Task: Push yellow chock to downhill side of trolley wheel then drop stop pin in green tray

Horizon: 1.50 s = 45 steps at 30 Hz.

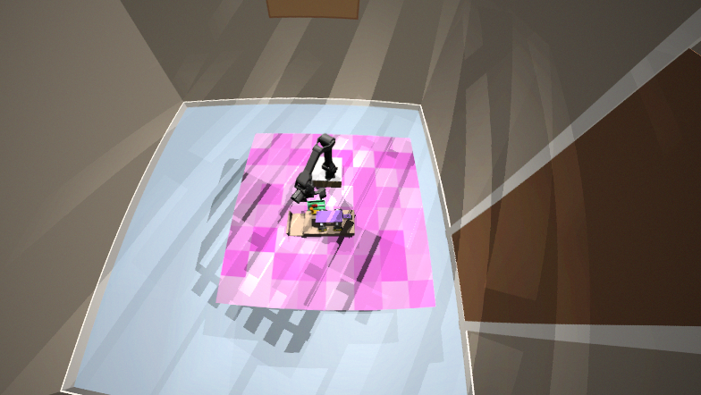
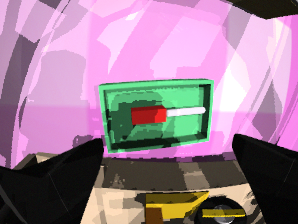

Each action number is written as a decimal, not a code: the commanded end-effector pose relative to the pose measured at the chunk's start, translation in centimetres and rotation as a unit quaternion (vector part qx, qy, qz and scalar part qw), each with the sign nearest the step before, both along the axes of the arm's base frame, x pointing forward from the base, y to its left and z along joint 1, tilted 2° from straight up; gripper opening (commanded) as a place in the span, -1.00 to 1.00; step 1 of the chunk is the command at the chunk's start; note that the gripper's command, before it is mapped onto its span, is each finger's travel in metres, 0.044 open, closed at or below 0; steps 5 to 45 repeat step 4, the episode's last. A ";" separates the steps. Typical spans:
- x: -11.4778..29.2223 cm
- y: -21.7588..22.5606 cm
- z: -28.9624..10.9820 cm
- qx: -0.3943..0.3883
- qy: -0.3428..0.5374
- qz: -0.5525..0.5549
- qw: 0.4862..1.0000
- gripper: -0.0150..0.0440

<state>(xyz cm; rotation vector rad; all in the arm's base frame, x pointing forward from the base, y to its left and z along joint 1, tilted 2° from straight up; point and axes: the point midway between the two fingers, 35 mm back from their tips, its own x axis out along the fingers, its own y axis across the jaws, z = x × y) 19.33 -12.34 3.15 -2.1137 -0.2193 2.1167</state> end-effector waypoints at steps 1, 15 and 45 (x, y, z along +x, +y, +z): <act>0.1 -0.2 1.6 -0.002 -0.003 0.003 1.000 1.00; 0.2 -0.2 2.5 -0.002 -0.003 0.003 1.000 1.00; 0.2 -0.2 2.5 -0.002 -0.003 0.003 1.000 1.00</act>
